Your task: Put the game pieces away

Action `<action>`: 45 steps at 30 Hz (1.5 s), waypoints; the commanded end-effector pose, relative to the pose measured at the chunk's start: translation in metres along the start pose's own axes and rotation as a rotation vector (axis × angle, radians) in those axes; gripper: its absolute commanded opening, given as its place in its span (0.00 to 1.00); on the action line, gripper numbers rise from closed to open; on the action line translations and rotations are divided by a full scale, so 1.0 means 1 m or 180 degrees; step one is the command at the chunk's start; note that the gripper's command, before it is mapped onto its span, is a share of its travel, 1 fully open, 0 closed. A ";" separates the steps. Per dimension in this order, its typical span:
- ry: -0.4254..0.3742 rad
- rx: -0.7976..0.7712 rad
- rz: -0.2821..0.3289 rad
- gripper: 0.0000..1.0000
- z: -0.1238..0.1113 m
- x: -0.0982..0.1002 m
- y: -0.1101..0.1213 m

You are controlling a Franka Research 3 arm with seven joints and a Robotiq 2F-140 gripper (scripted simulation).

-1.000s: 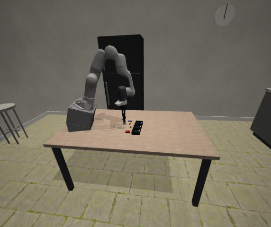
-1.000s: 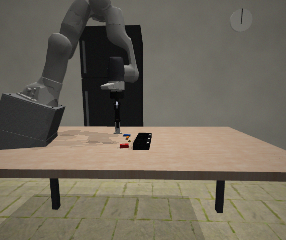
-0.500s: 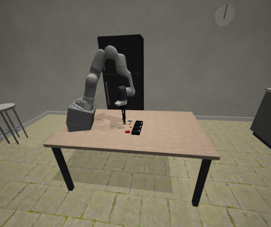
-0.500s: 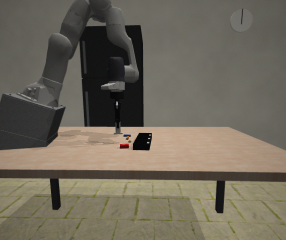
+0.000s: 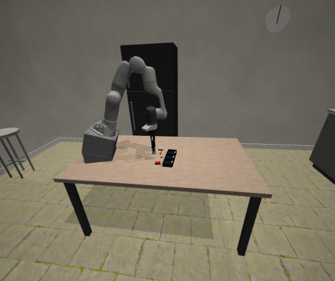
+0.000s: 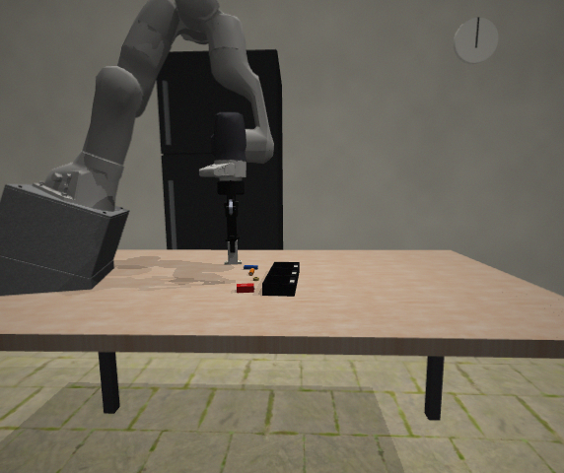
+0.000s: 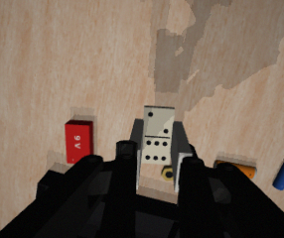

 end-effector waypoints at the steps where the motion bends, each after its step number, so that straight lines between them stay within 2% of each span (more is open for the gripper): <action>1: -0.0001 -0.0027 0.0006 0.13 0.000 0.001 -0.002; 13: -0.0001 -0.0027 0.0006 0.13 0.000 0.001 -0.002; 15: -0.0001 -0.0027 0.0006 0.13 0.000 -0.006 0.000; 19: -0.0001 -0.0027 0.0006 0.13 0.000 -0.006 0.000; 25: -0.0001 -0.0027 0.0006 0.13 -0.036 -0.006 -0.004; 27: -0.0001 -0.0027 0.0006 0.13 -0.036 -0.006 -0.004; 31: -0.0001 -0.0027 0.0006 0.13 -0.057 -0.006 -0.006; 45: -0.0001 -0.0027 0.0006 0.13 -0.057 -0.006 -0.006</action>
Point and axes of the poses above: the point where the finger pads meet when closed, its own x axis back along the fingers, its own y axis across the jaws, z = x × y, the point moved 2 cm from there along x, back along the fingers, and after that the axes turned 1 degree about x, right-handed, at the moved point
